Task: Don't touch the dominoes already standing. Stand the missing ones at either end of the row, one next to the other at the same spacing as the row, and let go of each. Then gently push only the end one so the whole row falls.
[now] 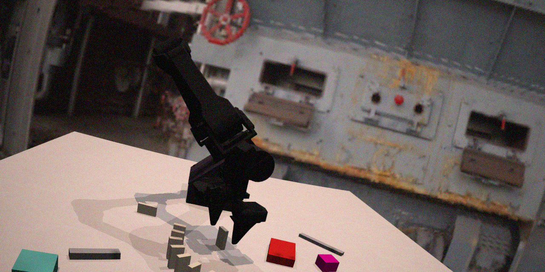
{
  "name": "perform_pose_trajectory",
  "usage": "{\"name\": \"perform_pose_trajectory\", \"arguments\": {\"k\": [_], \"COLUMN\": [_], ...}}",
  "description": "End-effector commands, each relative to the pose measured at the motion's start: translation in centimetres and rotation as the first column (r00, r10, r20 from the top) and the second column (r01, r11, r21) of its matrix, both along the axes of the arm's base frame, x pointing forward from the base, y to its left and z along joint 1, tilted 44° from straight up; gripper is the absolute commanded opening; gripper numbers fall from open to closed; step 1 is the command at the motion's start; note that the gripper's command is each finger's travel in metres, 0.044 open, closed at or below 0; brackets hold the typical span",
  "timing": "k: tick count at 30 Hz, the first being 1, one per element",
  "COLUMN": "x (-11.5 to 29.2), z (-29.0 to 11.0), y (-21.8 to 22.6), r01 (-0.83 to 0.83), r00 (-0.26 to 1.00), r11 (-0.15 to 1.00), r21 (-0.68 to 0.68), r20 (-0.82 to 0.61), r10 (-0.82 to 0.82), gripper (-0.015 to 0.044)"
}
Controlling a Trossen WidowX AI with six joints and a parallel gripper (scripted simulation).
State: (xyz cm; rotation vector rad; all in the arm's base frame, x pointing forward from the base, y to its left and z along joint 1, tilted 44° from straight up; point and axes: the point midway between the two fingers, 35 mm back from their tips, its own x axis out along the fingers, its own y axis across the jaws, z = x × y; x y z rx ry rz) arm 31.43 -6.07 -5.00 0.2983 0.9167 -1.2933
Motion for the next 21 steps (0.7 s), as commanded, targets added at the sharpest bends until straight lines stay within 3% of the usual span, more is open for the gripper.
{"name": "perform_pose_trajectory", "arguments": {"k": [1,5,17,21], "x": [-0.41,-0.44,-0.44,-0.44], "z": [-0.68,-0.97,-0.97,-0.97], "y": [-0.61,-0.91,-0.91,-0.91], "r01": [-0.003,-0.003,-0.003,-0.003], "r00": [1.0,1.0,1.0,1.0], "r11": [1.0,1.0,1.0,1.0], "r21": [-0.006,-0.006,-0.006,-0.006], "r20": [-0.015,-0.015,-0.015,-0.015], "r10": [0.003,0.003,0.003,0.003], "gripper": [0.044,0.044,0.0125,0.0107]}}
